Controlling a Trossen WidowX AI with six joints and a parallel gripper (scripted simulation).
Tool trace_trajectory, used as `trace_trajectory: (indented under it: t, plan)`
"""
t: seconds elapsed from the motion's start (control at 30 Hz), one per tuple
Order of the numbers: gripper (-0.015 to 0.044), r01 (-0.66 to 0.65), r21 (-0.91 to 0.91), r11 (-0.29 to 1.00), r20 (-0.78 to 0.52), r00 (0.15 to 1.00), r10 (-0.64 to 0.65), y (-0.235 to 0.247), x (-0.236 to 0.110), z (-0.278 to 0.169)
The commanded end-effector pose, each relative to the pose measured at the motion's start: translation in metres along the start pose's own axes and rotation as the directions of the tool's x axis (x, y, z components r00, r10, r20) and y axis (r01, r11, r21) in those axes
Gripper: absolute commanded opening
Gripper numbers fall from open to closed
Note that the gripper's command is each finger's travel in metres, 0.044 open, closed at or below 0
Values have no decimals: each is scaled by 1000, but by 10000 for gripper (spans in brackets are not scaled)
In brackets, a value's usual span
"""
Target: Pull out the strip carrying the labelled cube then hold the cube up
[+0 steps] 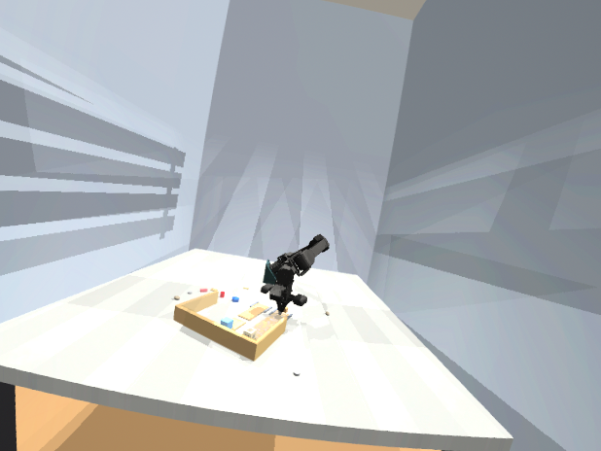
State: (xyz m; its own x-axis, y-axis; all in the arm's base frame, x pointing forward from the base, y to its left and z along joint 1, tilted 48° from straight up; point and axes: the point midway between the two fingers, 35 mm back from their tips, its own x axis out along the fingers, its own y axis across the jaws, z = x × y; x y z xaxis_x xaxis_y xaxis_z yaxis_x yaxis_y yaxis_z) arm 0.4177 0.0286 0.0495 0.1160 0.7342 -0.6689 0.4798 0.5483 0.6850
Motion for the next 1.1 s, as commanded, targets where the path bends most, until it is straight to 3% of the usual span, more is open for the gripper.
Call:
trace_trajectory:
  t: [0.0, 1.07]
  plan:
    - [0, 2, 8, 1000, -18, 1000, -1, 0, 5, -10]
    - [0, 2, 11, 1000, -21, 1000, -1, -2, 6, -60]
